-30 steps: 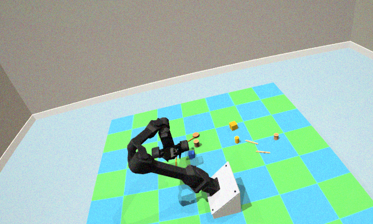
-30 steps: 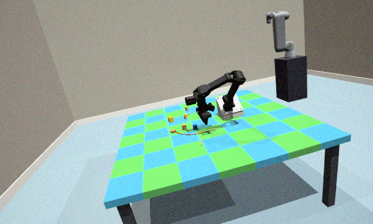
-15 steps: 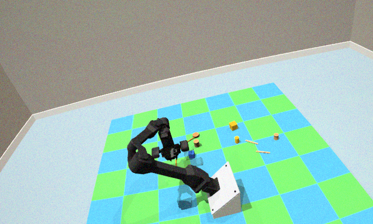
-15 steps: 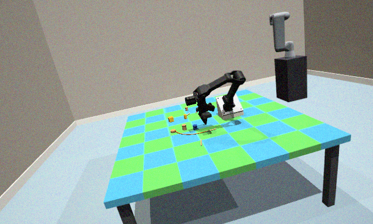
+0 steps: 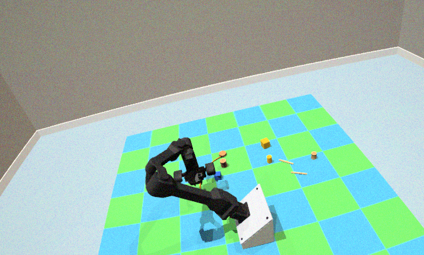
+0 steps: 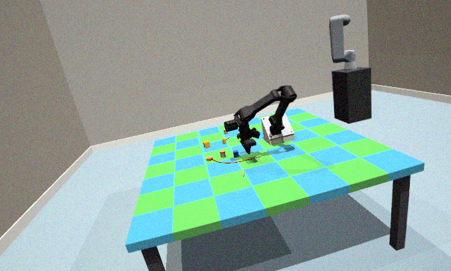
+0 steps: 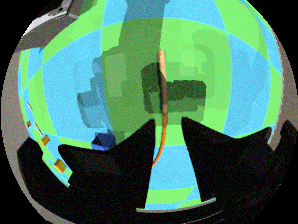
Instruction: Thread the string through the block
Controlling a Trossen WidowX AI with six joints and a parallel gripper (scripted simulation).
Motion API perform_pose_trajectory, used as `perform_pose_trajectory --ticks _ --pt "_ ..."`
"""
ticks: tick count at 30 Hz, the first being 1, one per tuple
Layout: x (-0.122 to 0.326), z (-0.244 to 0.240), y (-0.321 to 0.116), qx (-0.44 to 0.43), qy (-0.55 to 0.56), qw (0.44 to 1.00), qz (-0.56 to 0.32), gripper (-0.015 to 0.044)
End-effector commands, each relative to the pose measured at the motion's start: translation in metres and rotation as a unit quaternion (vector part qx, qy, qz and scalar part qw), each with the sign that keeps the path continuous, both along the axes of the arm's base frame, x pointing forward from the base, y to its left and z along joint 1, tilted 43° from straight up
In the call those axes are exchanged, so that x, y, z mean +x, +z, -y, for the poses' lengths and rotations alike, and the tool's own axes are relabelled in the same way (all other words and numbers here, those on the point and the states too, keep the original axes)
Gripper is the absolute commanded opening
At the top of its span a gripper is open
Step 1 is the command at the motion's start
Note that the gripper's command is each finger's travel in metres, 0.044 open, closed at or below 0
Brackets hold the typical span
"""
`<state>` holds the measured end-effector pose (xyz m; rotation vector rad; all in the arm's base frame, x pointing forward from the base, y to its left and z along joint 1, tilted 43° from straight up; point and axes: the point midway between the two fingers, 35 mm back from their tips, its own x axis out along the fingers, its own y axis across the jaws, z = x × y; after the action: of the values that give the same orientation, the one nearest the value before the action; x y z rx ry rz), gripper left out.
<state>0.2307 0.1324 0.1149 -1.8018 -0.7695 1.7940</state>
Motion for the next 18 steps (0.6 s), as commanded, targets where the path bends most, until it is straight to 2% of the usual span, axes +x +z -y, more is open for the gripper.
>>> perform_pose_trajectory --ticks 1,18 --pt "-0.001 -0.003 -0.006 -0.002 -0.002 1.0 -0.003 0.0122" --pt "-0.003 -0.023 -0.026 0.0 -0.002 1.0 -0.003 0.0122"
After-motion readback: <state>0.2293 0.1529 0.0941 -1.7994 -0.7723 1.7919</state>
